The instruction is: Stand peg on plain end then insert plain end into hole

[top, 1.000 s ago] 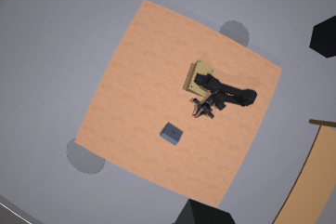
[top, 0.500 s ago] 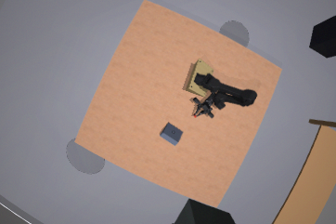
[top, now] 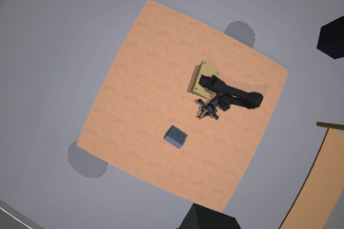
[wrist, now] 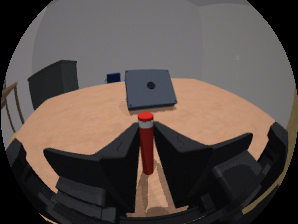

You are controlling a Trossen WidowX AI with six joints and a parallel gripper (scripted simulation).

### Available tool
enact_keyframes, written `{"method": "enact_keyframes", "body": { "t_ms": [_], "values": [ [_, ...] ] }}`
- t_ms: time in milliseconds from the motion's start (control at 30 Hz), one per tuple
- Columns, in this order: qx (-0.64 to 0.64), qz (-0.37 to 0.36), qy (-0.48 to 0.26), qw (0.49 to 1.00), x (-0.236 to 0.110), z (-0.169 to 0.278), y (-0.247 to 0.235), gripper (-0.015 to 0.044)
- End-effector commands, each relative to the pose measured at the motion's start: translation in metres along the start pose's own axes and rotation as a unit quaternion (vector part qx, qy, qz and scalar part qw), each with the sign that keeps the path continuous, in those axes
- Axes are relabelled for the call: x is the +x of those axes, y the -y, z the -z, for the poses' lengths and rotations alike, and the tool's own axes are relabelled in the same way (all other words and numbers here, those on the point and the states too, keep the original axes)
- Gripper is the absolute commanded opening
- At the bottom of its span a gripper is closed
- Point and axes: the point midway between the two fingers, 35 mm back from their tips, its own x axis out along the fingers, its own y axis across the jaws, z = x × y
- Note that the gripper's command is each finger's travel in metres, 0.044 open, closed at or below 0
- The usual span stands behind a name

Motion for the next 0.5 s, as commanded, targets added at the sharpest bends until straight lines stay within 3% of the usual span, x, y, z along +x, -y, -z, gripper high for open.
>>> {"method": "enact_keyframes", "body": {
  "t_ms": [0, 467],
  "values": [
    [0.000, 0.000, 0.000, 1.000, -0.0011, 0.0024, 0.0001, 0.0049],
    [-0.003, 0.005, 0.011, 1.000, -0.0029, 0.0036, 0.0060, 0.0049]
  ]
}}
